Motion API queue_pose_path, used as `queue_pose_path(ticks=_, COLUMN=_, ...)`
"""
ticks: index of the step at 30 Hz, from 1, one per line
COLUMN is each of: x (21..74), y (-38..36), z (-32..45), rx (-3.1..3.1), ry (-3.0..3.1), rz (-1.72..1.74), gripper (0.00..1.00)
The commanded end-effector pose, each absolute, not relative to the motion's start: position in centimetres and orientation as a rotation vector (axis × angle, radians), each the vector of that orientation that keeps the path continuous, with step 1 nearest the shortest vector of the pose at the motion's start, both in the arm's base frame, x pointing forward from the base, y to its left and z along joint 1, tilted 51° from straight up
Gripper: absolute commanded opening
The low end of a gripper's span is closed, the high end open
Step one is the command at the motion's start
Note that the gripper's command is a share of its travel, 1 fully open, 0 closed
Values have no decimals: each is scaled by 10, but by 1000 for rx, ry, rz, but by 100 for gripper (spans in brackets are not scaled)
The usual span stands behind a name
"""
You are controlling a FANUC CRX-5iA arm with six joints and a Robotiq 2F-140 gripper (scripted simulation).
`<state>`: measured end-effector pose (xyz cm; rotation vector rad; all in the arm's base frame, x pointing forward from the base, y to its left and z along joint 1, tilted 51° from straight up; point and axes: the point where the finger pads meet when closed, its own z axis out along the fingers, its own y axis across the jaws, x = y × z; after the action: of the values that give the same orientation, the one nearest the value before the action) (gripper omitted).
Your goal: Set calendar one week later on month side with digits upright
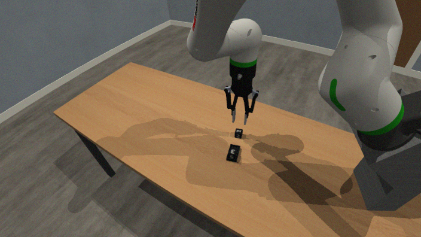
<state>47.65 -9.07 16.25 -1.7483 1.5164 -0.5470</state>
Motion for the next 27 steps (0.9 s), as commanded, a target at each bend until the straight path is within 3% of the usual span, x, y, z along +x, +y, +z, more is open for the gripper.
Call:
queue_pose_path(ticks=1, x=477, y=-91, z=162, rx=-1748, ry=1517, rz=-547, gripper=29)
queue_pose_path(ticks=27, x=497, y=-84, z=145, rx=-1748, ry=1517, rz=-547, gripper=29)
